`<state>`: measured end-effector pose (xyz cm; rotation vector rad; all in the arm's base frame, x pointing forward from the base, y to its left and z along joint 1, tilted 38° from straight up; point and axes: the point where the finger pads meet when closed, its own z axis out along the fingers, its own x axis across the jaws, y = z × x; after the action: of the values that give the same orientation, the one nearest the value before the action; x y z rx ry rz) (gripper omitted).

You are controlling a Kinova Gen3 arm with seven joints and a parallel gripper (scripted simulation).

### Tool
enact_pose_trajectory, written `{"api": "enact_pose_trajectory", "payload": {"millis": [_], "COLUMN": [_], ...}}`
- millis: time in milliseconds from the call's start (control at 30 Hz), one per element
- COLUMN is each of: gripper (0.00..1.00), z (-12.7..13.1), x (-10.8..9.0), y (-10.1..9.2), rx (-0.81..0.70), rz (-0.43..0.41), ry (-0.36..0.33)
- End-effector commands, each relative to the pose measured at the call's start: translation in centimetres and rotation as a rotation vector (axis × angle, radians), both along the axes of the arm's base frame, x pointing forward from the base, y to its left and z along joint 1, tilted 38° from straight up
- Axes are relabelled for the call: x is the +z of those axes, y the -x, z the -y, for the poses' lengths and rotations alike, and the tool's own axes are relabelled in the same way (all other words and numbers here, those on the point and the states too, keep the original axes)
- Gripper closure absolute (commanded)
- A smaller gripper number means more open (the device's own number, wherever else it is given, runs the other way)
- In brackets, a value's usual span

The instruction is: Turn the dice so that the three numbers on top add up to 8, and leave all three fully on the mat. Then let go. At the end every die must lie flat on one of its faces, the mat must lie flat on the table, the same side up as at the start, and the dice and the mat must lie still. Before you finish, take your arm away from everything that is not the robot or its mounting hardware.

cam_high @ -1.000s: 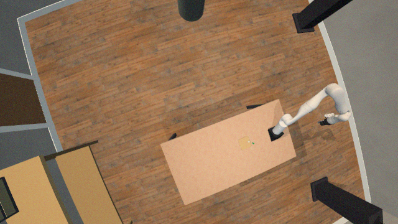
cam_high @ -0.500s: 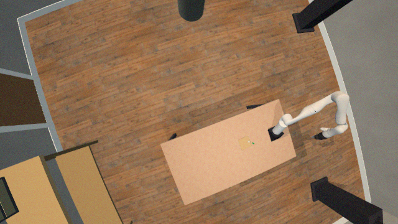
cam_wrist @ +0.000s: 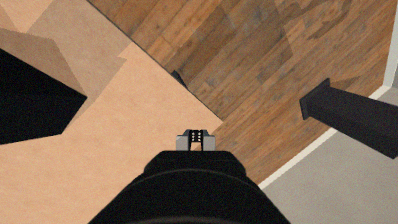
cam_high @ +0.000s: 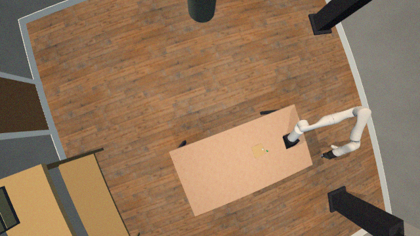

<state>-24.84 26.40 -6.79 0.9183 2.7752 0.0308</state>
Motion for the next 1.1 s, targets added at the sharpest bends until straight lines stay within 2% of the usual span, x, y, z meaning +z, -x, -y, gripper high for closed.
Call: {"api": "enact_pose_trajectory", "payload": {"millis": [0,33,100,133,167,200,233,267,300,333,367,400,433,467,500,533,567,600,667,733,767,800,833,867,900,933,967,1033,1067], "gripper": [0.66,0.66,0.66,0.66,0.66,0.66,0.66,0.66,0.66,0.66,0.66,0.66,0.66,0.66,0.66,0.66,0.66,0.66,0.66,0.66,0.66,0.66,0.66,0.66,0.66,0.66,0.66,0.66,0.66], "z": [-1.3,-2.1,-2.1,-2.8,-2.8,-3.3,-3.3,-3.7,-3.7,-4.1,-4.1,-4.3,-4.3,-4.5,-4.5,-4.5,-4.5,-4.5,-4.5,-4.3,-4.3,-4.1,-4.1,-3.9,-3.9,-3.6,-3.6,-3.0,-3.0], "x": [-2.1,-2.9,-2.9,-3.7,-3.7,-4.4,-4.4,-4.9,-4.9,-5.4,-5.4,-5.8,-5.8,-6.2,-6.2,-6.4,-6.4,-6.6,-6.6,-6.8,-6.8,-6.8,-6.8,-6.8,-6.8,-6.7,-6.7,-6.4,-6.4], "y": [-3.4,-5.8,-5.8,-8.3,-8.3,-10.7,-10.7,-13.1,-13.1,-15.5,-15.5,-17.9,-17.9,-20.2,-20.2,-22.4,-22.4,-24.6,-24.6,-28.8,-28.8,-30.8,-30.8,-32.7,-32.7,-34.6,-34.6,-38.1,-38.1], "rx": [-0.059,-0.089,-0.089,-0.117,-0.117,-0.144,-0.144,-0.169,-0.169,-0.193,-0.193,-0.215,-0.215,-0.236,-0.236,-0.256,-0.256,-0.274,-0.274,-0.307,-0.307,-0.321,-0.321,-0.335,-0.335,-0.347,-0.347,-0.369,-0.369], "rz": [0.058,0.098,0.098,0.139,0.139,0.179,0.179,0.218,0.218,0.256,0.256,0.294,0.294,0.331,0.331,0.368,0.368,0.403,0.403,0.472,0.472,0.505,0.505,0.538,0.538,0.569,0.569,0.629,0.629], "ry": [-0.009,-0.019,-0.019,-0.029,-0.029,-0.037,-0.037,-0.046,-0.046,-0.053,-0.053,-0.060,-0.060,-0.066,-0.066,-0.072,-0.072,-0.077,-0.077,-0.085,-0.085,-0.088,-0.088,-0.091,-0.091,-0.093,-0.093,-0.096,-0.096]}}
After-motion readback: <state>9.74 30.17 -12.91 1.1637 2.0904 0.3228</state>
